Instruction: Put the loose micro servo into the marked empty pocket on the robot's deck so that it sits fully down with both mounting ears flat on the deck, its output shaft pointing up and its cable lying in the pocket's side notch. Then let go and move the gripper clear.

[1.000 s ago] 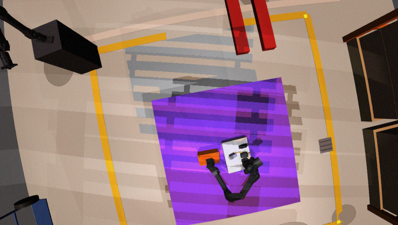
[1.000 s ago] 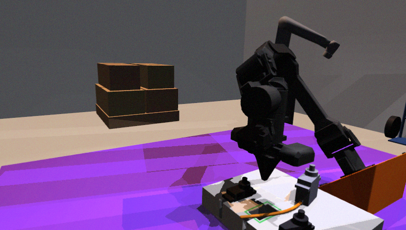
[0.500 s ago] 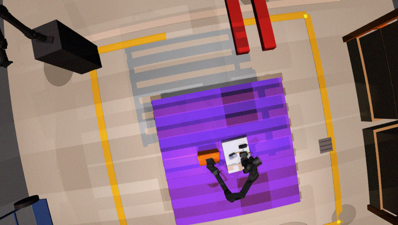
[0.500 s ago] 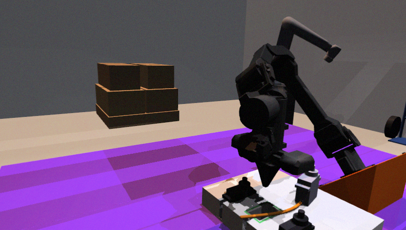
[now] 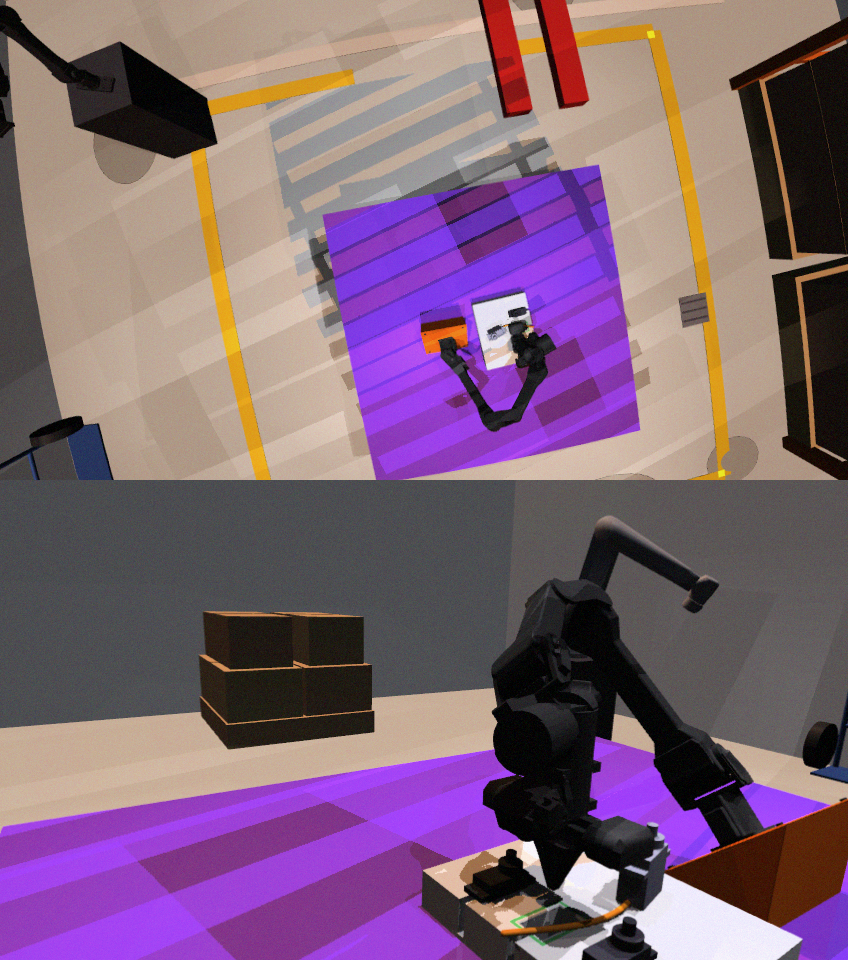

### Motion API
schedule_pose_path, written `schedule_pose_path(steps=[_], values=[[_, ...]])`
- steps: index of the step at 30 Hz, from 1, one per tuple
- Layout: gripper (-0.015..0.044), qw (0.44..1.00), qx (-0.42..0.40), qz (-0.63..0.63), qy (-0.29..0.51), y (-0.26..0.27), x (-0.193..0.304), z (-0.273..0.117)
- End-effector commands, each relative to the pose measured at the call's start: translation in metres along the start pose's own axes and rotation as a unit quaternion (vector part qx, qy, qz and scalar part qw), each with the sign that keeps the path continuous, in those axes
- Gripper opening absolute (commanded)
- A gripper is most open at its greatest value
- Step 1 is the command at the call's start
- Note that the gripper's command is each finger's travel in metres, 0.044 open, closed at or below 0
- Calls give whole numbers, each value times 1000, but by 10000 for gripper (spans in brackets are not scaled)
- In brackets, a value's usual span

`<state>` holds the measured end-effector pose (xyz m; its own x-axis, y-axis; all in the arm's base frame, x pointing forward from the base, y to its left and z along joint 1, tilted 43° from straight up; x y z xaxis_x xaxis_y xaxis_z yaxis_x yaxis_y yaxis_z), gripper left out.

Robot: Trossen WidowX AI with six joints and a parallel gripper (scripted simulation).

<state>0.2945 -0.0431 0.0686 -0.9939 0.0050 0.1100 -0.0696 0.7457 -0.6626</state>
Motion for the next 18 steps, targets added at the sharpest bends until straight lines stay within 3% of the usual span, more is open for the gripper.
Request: schedule_pose_path(steps=[1,18], values=[[0,1000,3,-1,-2,1,-1,3],[0,1000,0,-2,-3,26,-7,2]])
Point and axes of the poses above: the point midway between the two fingers, 35 mm back from their tips, its own z axis out along the fingers, its own y axis across the jaws, x = y × z, the point moved 2 cm from there along -z, back along the fingers, and after that the axes turned 8 degrees about -z, right-handed, at the moved point
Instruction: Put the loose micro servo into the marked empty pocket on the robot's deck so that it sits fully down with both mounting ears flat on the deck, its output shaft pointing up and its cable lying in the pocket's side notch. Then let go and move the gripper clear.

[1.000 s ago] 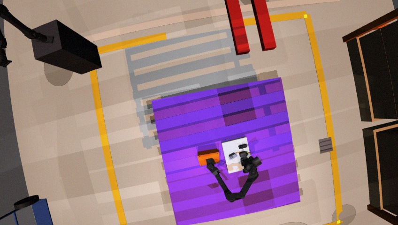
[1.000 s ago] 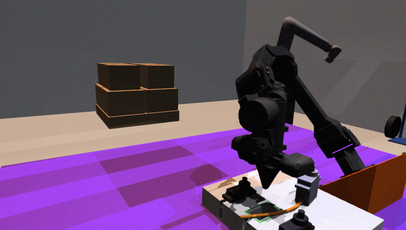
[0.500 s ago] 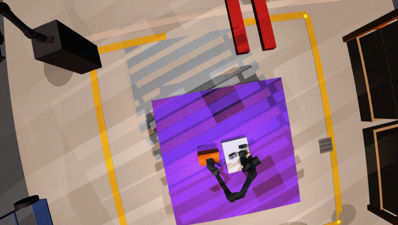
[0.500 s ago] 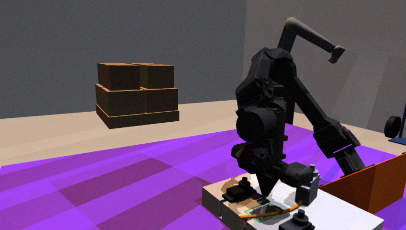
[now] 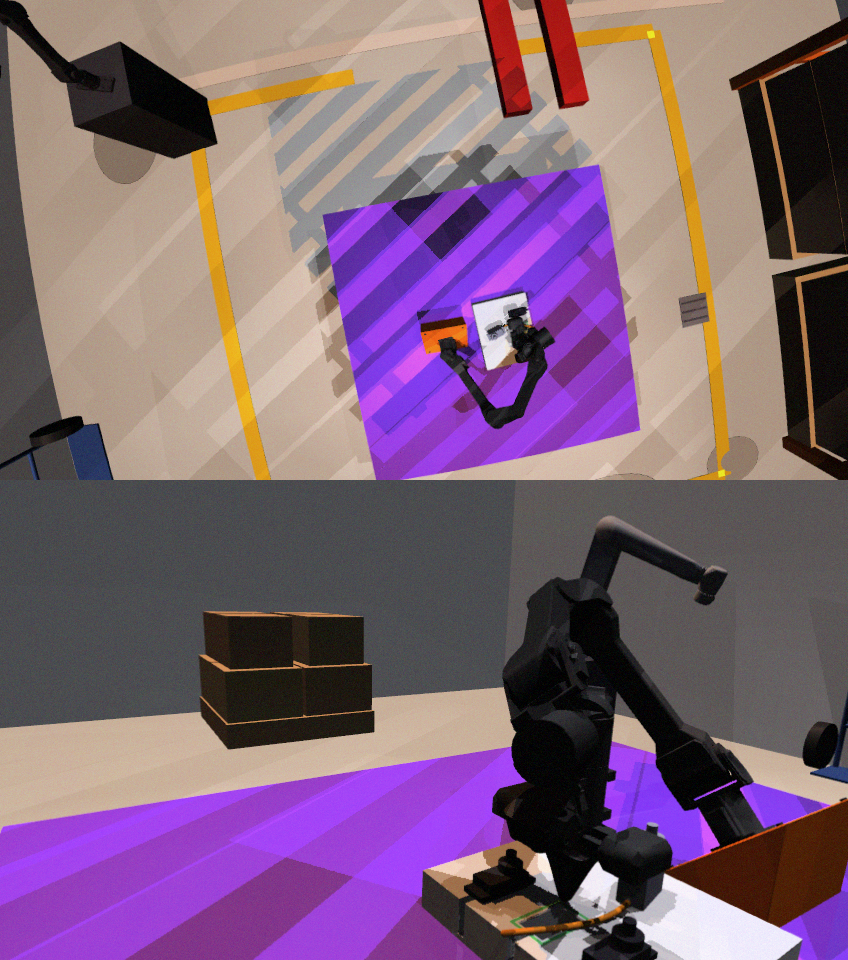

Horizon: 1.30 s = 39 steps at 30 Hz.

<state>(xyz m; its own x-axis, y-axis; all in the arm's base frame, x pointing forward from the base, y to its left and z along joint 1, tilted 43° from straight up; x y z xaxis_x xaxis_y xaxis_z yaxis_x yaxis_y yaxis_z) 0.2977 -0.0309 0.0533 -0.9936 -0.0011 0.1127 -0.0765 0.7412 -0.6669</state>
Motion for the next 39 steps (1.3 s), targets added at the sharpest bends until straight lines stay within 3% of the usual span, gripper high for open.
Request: schedule_pose_path(steps=[1,39], values=[[0,1000,-3,1,-2,9,-2,-1],[0,1000,-3,2,-2,66,-8,-1]])
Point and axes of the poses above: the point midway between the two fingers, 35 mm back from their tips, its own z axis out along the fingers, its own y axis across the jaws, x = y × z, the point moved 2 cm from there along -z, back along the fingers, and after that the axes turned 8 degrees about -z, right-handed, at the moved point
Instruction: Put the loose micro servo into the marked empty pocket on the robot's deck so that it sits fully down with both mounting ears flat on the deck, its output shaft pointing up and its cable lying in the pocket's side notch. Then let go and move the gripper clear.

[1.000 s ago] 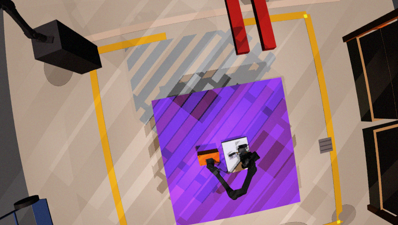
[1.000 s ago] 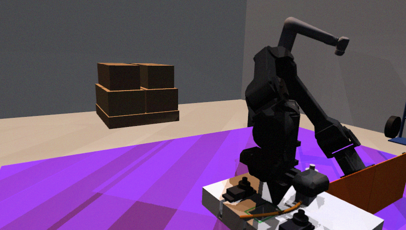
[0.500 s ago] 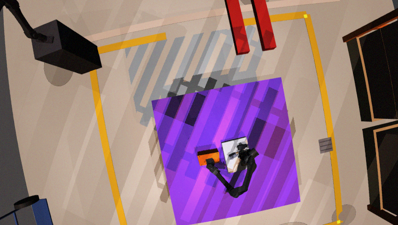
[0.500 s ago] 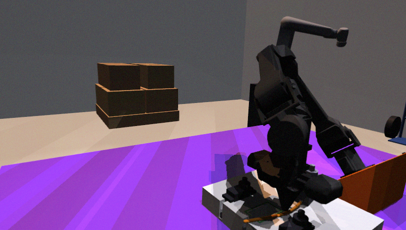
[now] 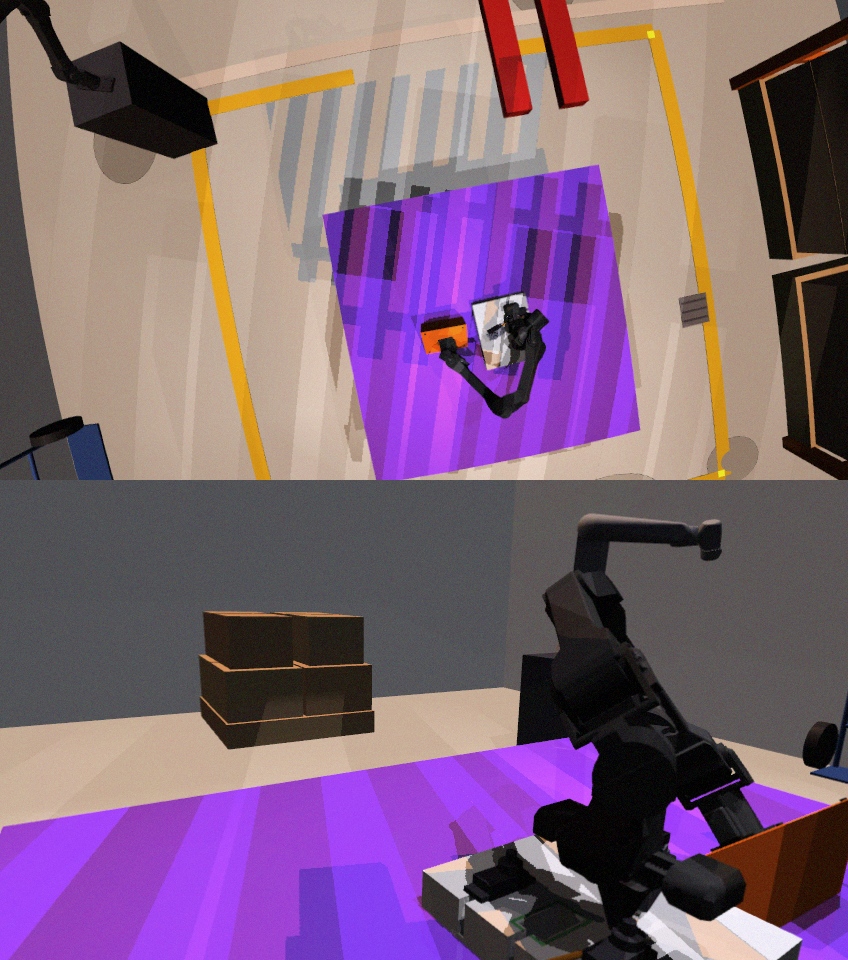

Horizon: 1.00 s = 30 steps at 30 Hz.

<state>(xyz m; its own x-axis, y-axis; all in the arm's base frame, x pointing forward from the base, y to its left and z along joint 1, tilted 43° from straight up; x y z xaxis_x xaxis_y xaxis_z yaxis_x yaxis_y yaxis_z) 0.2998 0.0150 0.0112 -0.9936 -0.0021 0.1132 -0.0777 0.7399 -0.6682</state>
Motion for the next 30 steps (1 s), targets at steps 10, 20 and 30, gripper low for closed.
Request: schedule_pose_path(steps=[10,20,30], values=[[0,1000,-3,1,-1,3,-1,-22],[79,1000,-5,-14,-2,3,8,-50],[341,993,-5,-119,0,-11,66,-89]])
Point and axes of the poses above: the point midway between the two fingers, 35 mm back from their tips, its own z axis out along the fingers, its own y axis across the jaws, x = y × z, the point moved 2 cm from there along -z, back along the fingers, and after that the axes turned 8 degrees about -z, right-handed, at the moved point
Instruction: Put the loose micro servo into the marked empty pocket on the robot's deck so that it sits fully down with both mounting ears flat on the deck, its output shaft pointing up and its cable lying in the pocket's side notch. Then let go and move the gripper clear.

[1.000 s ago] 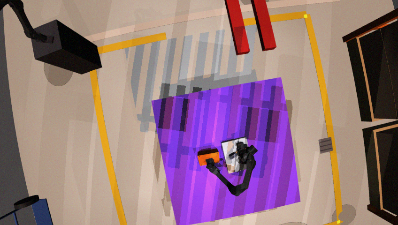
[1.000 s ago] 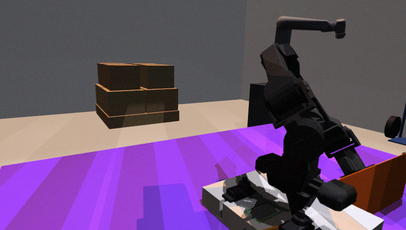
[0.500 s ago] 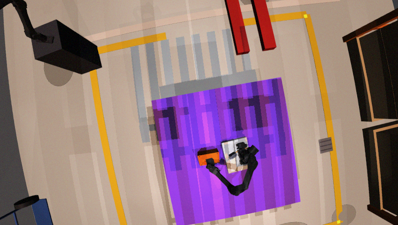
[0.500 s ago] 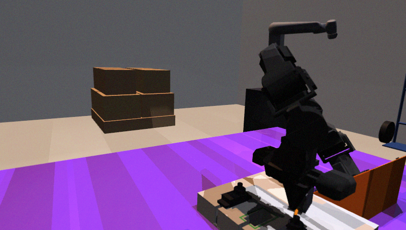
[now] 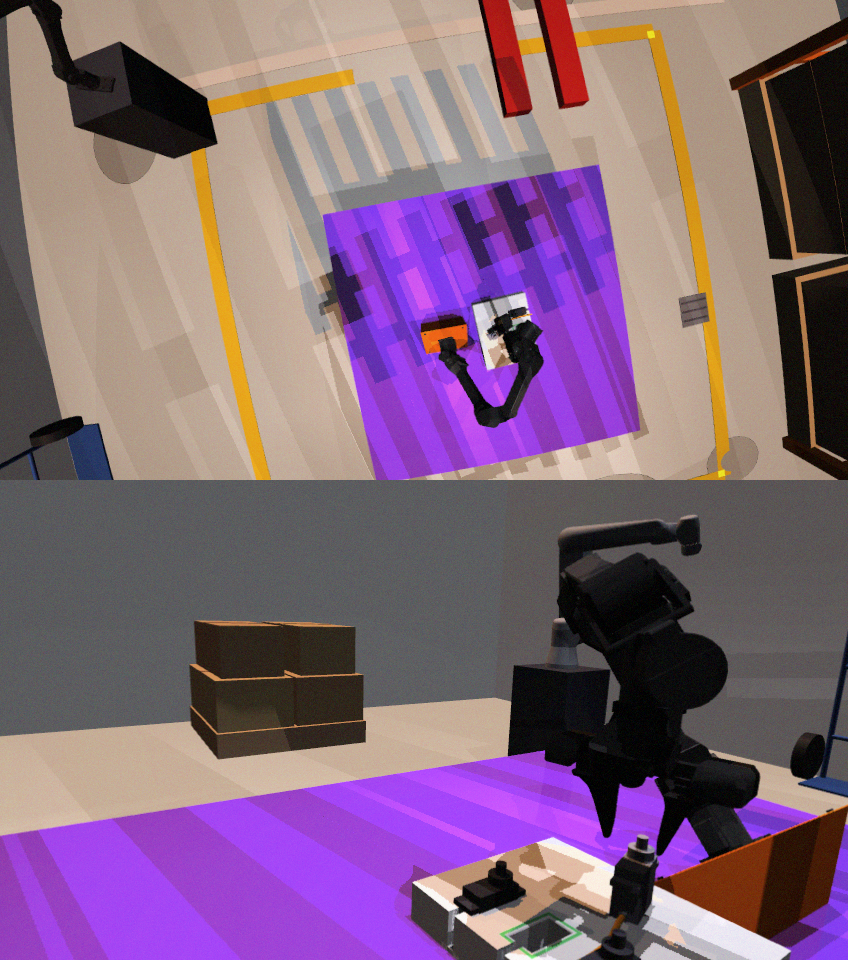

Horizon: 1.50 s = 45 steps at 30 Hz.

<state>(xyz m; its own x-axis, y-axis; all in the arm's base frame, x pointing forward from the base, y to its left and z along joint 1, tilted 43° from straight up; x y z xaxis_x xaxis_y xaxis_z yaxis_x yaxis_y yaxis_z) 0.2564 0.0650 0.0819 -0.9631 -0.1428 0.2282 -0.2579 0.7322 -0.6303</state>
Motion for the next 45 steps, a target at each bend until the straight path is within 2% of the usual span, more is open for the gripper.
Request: schedule_pose_path(steps=[1,4,12,31,43,45], values=[[368,1000,-1,-27,3,-1,15,-8],[440,1000,-1,-27,3,-1,15,-8],[440,1000,-1,-26,3,-1,15,17],[440,1000,-1,-26,3,-1,16,38],[125,1000,-1,-26,3,-1,16,38],[112,1000,-1,-26,3,-1,16,38]])
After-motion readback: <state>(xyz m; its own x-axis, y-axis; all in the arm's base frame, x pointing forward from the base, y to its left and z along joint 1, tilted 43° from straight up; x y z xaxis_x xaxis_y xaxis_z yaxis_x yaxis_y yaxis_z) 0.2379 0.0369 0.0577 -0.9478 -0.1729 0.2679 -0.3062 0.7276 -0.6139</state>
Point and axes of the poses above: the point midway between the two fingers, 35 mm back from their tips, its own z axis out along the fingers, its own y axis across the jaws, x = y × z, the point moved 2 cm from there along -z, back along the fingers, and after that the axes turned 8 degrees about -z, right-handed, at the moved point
